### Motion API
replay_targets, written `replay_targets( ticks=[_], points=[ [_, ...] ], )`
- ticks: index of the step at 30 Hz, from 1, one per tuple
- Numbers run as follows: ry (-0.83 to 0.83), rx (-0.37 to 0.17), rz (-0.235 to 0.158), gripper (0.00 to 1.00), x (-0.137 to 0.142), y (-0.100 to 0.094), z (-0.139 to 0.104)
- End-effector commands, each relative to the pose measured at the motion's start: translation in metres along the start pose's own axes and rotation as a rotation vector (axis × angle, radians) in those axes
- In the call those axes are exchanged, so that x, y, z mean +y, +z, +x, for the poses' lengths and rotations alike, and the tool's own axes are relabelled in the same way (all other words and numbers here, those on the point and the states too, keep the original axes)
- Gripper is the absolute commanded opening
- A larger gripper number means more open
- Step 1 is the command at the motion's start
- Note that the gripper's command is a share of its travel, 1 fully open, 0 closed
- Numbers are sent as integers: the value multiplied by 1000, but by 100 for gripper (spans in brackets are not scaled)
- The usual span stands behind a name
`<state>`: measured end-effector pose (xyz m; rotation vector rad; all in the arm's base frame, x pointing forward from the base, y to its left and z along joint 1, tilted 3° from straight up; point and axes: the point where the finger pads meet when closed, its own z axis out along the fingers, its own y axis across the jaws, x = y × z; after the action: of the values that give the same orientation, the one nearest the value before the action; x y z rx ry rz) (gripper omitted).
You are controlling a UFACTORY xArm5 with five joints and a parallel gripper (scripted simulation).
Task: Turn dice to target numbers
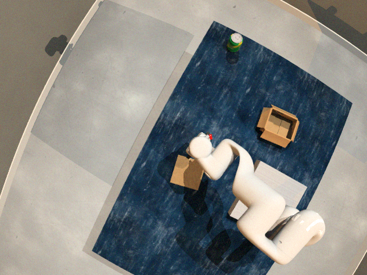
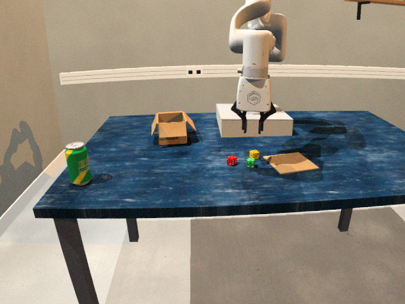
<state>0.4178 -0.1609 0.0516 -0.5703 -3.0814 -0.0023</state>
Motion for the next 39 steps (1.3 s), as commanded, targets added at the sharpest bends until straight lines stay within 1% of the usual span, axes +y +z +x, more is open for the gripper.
replay_targets(
  ticks=[1,2,3,13,18,21,24,27,32,34,35,36,37,39],
  points=[
    [-1,31,0,42,0,-1,-3],
    [-1,31,0,42,0,-1,-3],
    [-1,31,0,100,0,-1,-3],
    [2,31,0,100,0,-1,-3],
    [33,31,0,100,0,0,-2],
    [119,31,2,100,0,2,-2],
    [255,31,4,100,0,5,-1],
    [329,30,5,100,0,6,0],
    [507,30,8,100,0,10,1],
    [507,30,8,100,0,10,1],
    [547,30,8,100,0,11,1],
    [623,30,9,100,-1,13,2],
    [627,30,10,100,-1,13,2],
    [703,30,11,100,-1,14,2]
  ],
)
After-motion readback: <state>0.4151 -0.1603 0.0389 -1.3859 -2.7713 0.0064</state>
